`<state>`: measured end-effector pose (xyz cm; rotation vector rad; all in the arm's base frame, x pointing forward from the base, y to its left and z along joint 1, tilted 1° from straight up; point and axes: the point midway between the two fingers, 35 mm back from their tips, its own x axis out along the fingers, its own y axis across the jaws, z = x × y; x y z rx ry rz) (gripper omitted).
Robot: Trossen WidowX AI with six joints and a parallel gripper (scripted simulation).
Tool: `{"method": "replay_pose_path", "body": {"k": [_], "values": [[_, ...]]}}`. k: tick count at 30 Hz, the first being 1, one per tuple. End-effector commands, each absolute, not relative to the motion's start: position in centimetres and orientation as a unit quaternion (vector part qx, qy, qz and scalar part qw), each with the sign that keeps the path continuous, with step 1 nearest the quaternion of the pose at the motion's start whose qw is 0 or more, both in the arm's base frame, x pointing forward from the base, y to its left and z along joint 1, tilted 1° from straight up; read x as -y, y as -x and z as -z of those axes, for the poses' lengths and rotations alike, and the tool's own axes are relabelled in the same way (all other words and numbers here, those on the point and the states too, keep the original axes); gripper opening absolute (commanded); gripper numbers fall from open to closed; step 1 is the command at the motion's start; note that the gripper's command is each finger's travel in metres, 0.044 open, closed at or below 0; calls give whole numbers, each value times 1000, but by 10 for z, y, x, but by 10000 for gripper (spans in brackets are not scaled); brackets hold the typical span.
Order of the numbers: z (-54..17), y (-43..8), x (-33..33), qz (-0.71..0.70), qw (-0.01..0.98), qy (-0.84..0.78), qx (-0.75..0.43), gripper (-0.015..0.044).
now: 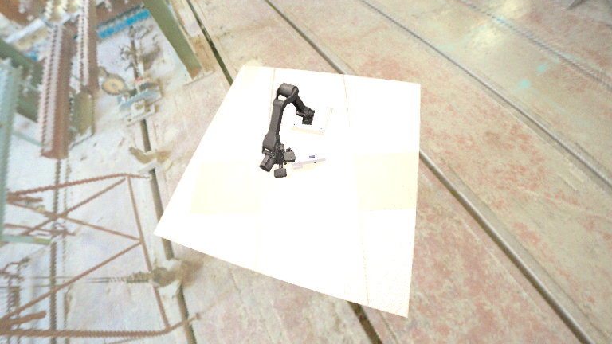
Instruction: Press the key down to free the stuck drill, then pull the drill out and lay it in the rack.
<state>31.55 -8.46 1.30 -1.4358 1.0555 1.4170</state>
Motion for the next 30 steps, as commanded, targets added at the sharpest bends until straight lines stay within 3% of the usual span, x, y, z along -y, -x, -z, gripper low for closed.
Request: {"method": "replay_pose_path", "body": {"k": [1, 11, 26, 30], "values": [[-11, -314, 83, -565, 420, 571, -423, 440], [-10, -312, 80, -565, 420, 571, -423, 440], [-11, -314, 81, -565, 419, 573, -421, 46], [-11, -314, 81, -565, 419, 573, -421, 20]]}}
